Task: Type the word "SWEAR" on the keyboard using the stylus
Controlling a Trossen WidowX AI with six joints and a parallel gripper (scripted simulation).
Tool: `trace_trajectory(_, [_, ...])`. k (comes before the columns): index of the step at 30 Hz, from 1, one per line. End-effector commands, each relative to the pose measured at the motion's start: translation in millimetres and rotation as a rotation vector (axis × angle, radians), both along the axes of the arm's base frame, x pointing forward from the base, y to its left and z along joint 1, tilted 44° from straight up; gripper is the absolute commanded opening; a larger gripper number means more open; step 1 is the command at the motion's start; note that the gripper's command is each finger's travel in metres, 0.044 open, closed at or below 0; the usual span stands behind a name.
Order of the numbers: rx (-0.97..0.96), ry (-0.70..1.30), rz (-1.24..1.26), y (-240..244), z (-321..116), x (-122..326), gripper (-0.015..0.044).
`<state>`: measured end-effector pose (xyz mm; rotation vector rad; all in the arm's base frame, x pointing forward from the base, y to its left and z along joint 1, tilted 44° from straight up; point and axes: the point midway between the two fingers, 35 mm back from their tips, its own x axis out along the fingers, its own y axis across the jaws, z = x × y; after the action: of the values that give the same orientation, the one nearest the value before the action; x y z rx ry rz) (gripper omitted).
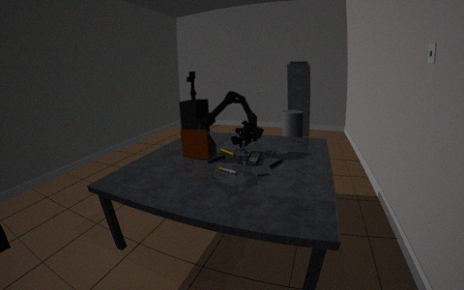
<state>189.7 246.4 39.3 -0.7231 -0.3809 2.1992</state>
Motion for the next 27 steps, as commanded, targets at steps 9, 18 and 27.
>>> trace_trajectory(9, [0.001,0.009,-0.004,8,-9,-2,0.015])
trace_trajectory(18, [0.001,0.009,-0.004,13,-14,-4,0.015])
trace_trajectory(27, [0.0,0.001,0.0,12,-13,-3,0.0])
